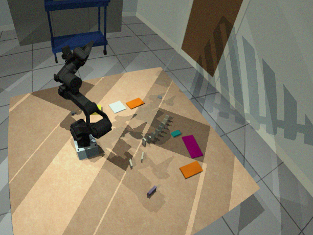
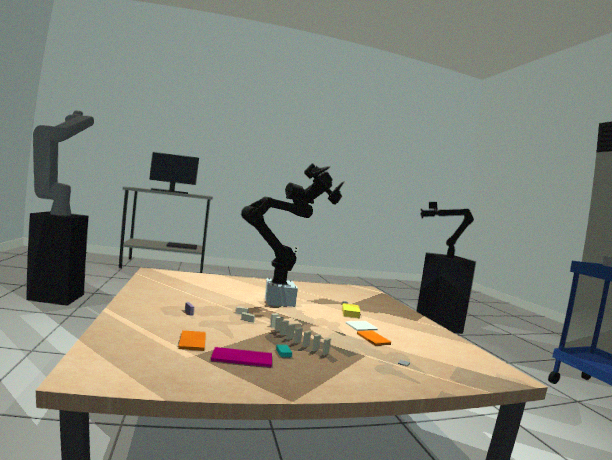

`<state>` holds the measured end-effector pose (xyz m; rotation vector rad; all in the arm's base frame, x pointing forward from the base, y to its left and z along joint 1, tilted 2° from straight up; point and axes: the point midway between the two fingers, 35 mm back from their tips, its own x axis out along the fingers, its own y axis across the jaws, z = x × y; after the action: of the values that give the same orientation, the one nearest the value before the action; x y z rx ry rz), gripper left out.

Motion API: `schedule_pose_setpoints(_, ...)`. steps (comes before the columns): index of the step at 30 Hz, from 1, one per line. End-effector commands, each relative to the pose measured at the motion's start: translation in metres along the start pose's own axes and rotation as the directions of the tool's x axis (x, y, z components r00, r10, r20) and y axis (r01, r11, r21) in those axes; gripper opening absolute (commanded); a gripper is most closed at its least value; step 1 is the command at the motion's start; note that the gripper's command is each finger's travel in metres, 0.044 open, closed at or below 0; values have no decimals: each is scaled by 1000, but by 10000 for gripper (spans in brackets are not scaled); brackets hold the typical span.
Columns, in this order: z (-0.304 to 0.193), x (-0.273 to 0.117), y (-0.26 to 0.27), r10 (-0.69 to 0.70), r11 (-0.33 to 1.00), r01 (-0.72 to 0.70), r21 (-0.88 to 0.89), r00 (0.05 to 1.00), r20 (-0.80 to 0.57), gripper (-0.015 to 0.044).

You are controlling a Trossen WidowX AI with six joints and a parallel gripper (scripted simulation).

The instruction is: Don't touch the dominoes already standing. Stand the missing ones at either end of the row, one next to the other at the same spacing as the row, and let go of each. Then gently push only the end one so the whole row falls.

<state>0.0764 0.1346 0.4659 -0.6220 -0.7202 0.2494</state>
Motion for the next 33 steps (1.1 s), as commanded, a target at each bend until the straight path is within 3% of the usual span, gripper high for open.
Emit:
schedule_pose_setpoints(1, 1, 1, 1, -2, 1000, 2, -8, 1000, 1, 426)
schedule_pose_setpoints(9, 15, 34, 36, -33, 933, 37, -359, 999, 16, 440)
schedule_pose_setpoints(17, -10, 85, 94, 49, 753, -68, -655, 998, -48, 440)
schedule_pose_setpoints(24, -79, 127, 136, 147, 562, -257, -786, 966, -211, 440)
schedule_pose_setpoints(30, -164, 147, 154, 216, 413, -463, -784, 887, -409, 440)
schedule_pose_setpoints(33, -202, 150, 151, 202, 443, -530, -723, 845, -496, 440)
